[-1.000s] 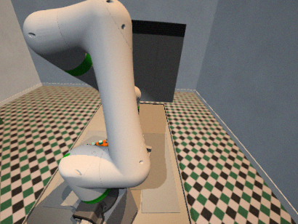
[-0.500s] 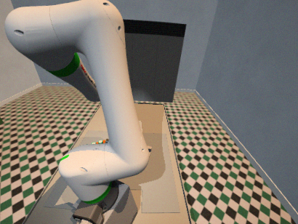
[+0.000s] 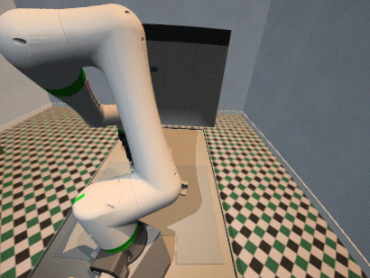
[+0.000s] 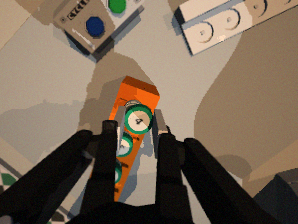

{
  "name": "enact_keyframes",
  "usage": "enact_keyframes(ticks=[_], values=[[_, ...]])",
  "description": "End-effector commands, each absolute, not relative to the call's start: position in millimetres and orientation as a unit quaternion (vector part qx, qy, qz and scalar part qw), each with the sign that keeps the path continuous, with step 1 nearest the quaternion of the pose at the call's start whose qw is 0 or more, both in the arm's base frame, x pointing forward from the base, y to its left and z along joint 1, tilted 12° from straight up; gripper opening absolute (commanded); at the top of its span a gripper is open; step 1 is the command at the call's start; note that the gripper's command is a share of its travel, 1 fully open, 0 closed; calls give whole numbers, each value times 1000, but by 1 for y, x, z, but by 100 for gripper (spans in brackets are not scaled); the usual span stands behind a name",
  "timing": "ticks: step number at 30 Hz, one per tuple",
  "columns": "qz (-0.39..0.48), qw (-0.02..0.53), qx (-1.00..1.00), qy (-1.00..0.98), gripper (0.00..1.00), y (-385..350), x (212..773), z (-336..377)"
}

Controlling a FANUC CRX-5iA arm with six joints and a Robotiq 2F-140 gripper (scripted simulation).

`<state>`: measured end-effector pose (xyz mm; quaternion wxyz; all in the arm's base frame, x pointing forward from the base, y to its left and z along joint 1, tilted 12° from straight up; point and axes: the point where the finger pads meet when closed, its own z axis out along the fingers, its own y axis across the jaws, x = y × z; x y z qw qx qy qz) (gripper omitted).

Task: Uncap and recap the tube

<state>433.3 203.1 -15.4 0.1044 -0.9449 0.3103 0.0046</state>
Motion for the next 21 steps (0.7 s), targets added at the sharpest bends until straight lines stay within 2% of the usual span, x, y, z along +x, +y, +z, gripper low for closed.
enact_keyframes(ticks=[1, 21], values=[[3, 103, -945, 311, 0, 214, 433, -14], [3, 103, -945, 311, 0, 219, 434, -38]])
